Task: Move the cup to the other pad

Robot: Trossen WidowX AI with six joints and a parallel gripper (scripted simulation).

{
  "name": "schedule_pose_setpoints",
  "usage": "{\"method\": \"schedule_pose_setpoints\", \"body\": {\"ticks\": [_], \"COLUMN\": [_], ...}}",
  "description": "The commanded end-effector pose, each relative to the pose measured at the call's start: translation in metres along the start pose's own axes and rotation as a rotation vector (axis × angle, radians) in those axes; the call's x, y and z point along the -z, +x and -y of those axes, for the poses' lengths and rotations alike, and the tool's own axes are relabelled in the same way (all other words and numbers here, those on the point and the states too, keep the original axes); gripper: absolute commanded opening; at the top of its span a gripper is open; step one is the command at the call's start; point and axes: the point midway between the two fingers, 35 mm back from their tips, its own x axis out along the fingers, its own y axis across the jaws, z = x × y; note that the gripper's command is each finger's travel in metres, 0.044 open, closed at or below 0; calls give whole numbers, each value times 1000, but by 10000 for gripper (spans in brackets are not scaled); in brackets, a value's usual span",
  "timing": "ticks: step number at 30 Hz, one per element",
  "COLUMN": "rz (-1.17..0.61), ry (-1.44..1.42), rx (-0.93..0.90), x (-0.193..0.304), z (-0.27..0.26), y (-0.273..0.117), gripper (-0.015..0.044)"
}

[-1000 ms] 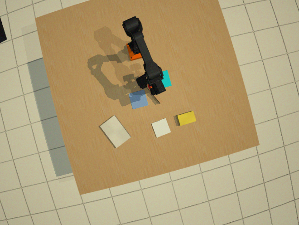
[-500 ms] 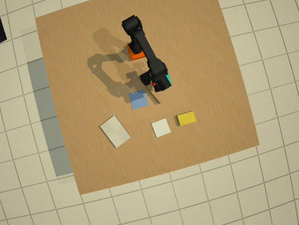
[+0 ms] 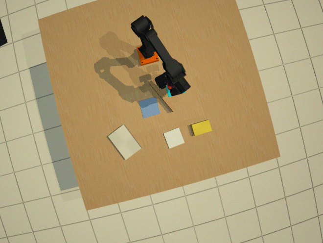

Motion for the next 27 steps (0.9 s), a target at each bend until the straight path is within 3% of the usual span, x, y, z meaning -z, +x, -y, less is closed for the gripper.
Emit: {"method": "schedule_pose_setpoints", "body": {"ticks": [1, 27], "rz": [-3, -4], "ry": [1, 1], "rx": [4, 4], "x": [6, 17], "z": [4, 10], "y": [0, 19], "gripper": [0, 0]}}
